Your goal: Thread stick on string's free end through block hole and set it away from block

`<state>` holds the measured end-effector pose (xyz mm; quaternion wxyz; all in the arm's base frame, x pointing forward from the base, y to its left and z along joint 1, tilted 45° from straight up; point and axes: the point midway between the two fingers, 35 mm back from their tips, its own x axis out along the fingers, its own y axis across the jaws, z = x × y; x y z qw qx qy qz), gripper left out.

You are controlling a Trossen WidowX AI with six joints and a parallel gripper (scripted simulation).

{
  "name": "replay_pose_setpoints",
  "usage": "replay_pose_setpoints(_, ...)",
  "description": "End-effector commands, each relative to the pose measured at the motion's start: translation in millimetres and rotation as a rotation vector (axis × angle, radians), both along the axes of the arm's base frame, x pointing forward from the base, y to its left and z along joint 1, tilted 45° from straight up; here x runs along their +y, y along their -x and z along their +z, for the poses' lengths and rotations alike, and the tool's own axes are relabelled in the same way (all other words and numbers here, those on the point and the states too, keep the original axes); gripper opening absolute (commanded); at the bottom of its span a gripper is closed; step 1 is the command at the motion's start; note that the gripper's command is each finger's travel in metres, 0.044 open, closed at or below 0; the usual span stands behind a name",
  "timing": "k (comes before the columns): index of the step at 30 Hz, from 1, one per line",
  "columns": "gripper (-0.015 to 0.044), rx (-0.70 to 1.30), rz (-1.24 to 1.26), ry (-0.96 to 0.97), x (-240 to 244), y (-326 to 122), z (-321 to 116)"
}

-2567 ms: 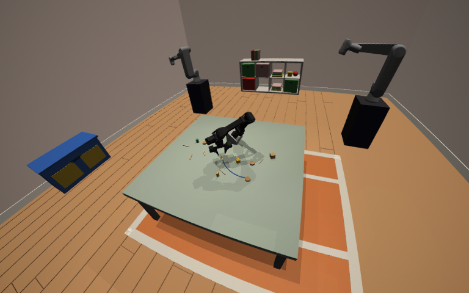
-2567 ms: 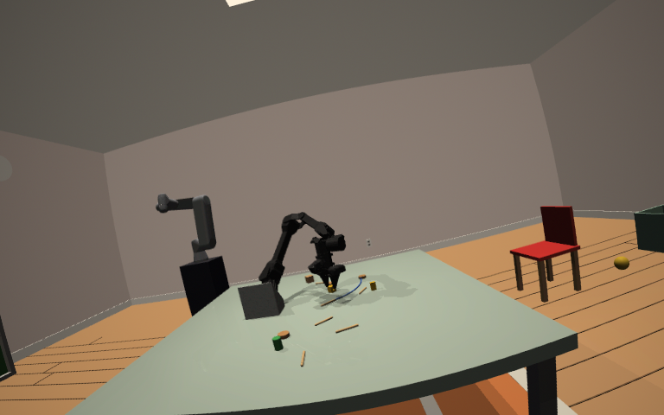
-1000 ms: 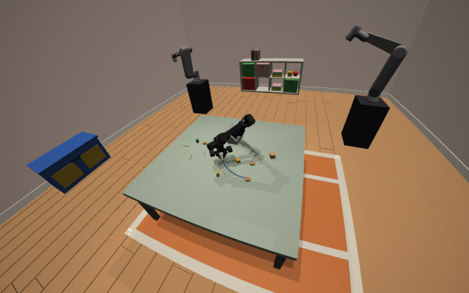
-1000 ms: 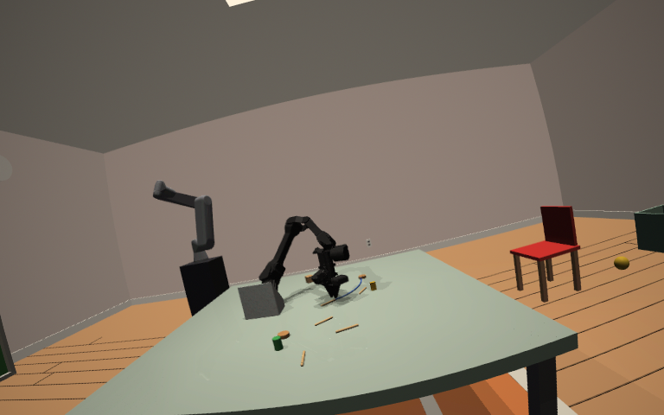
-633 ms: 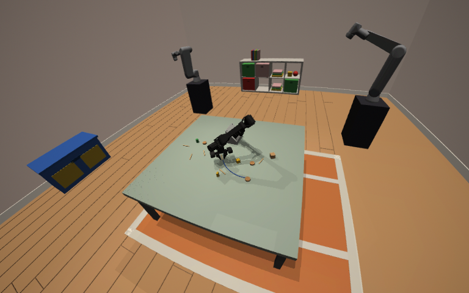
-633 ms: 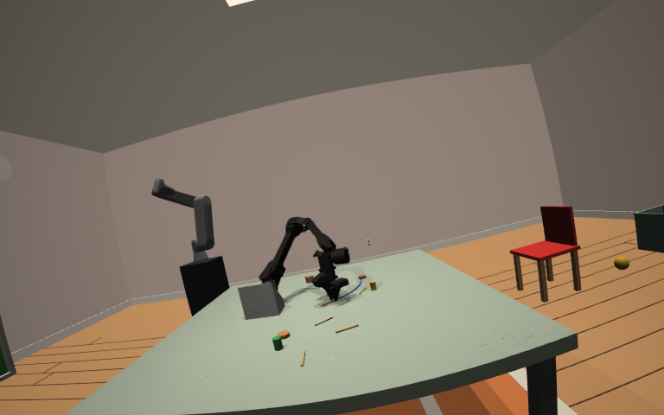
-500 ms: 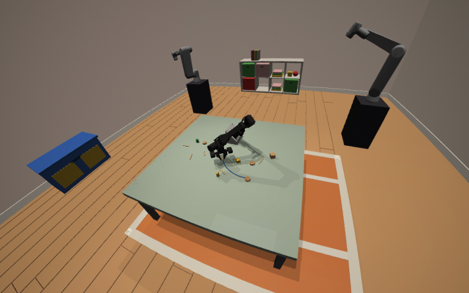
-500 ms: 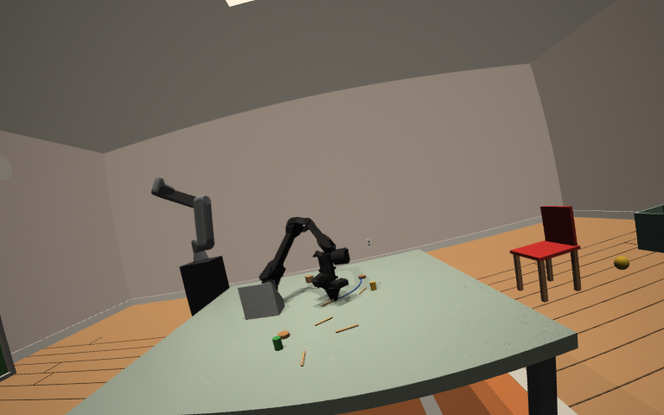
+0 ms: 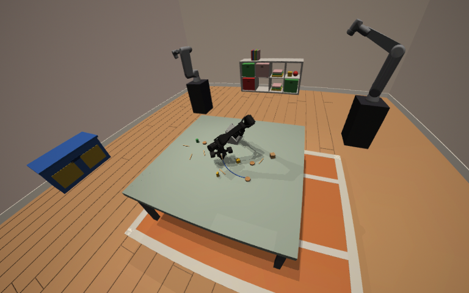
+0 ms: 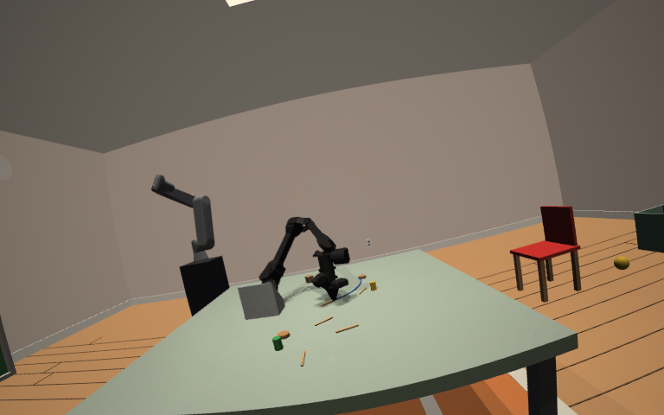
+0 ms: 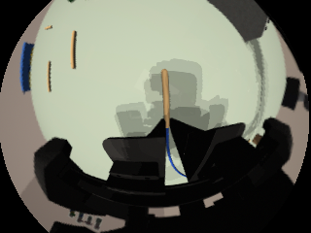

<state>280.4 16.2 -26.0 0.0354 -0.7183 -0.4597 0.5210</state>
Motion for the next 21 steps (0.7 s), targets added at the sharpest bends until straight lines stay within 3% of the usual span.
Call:
replay_pose_setpoints(1, 0.0000, -0.004, 0.002, 0.003, -3.4, -0.8, 3.2)
replay_pose_setpoints(21, 0.0000, -0.003, 0.002, 0.005, -21.8, -0.9, 20.5)
